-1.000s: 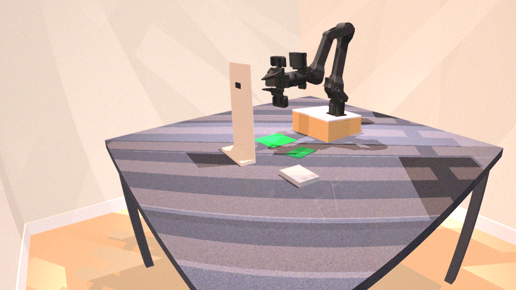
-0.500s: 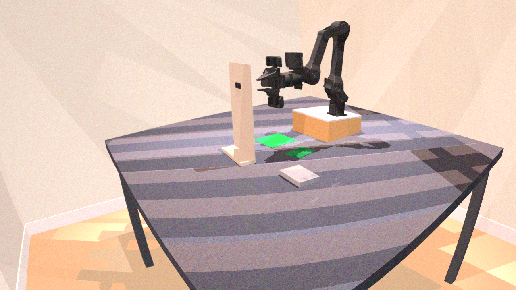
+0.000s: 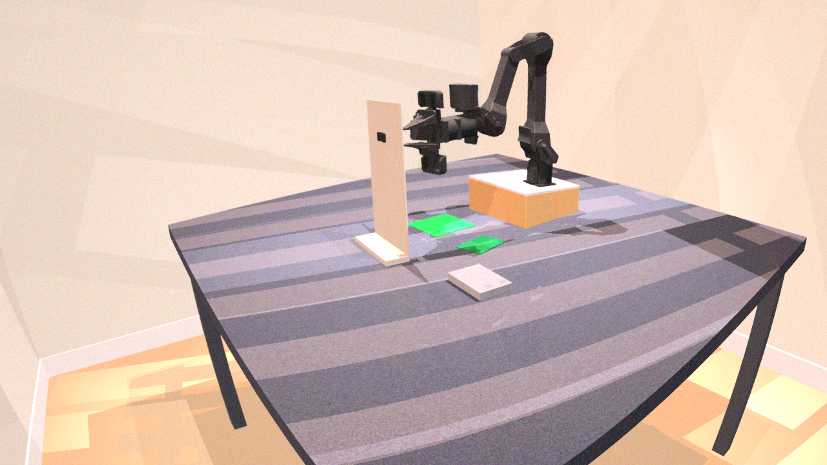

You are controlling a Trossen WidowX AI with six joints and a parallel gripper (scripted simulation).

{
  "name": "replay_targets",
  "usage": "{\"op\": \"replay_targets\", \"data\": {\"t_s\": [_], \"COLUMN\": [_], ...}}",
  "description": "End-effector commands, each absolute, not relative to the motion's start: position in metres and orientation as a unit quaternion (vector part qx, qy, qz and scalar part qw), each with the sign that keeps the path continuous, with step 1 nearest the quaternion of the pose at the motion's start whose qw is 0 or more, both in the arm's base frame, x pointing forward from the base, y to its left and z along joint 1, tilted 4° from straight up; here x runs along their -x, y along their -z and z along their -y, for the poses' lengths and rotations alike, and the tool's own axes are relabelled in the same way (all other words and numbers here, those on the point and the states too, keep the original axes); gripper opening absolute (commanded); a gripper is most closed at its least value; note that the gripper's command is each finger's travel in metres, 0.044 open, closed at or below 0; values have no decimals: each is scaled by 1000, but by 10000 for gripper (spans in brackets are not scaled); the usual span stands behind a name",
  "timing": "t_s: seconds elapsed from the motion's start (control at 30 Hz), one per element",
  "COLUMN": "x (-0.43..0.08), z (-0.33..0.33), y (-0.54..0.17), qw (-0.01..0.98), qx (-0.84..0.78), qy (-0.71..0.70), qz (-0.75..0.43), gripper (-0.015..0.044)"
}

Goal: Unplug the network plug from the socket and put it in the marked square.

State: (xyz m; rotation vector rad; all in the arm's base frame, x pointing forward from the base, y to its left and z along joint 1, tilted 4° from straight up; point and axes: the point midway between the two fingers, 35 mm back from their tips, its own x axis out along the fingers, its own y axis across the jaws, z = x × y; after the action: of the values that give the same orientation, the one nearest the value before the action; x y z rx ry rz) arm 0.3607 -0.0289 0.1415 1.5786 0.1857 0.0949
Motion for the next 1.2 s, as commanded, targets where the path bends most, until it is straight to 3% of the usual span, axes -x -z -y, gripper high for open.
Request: {"op": "replay_targets", "data": {"t_s": [0.0,0.5,1.17], "x": [-368,-386,-386], "z": [30,31,31], "y": [-144,-142,-142], "qw": [699,700,700], "qx": [-709,-709,-709], "qy": [-45,-45,-45], "qz": [-78,-78,-78], "gripper": [156,156,23]}}
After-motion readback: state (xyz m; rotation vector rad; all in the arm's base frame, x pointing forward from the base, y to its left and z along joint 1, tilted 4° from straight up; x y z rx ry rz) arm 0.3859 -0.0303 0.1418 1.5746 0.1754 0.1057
